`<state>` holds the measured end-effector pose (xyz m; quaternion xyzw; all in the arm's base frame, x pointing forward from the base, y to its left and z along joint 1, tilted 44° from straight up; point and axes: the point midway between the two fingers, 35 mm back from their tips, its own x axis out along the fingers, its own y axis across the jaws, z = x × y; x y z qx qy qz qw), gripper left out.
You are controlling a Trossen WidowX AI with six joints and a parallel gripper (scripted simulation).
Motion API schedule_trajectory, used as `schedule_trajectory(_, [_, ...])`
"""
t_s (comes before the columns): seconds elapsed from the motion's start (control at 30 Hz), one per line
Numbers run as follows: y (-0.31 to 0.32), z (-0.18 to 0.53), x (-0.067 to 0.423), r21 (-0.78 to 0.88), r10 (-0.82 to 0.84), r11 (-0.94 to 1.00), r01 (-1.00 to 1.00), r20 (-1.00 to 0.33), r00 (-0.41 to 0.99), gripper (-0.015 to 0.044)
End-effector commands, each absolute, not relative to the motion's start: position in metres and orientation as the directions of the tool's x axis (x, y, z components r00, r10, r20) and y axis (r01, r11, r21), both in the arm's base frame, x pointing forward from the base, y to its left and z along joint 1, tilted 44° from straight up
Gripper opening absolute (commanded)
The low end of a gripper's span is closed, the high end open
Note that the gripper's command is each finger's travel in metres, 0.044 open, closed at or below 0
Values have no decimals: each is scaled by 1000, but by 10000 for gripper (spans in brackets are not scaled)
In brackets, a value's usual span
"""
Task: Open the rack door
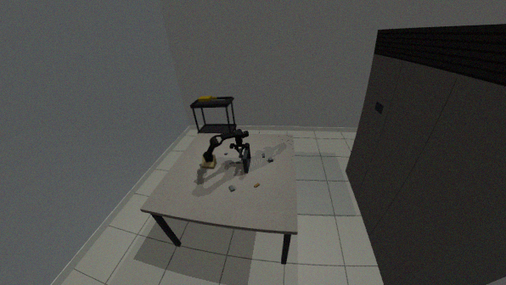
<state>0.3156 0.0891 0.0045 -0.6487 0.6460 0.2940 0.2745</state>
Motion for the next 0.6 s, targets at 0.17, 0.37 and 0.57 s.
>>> schedule_trajectory(0.17, [86,4,316,228,-684,-232,-946,-730,-8,19])
schedule_trajectory(0.37, [86,4,316,228,-684,-232,-946,-730,-8,19])
schedule_trajectory(0.57, [86,4,316,228,-684,-232,-946,-730,-8,150])
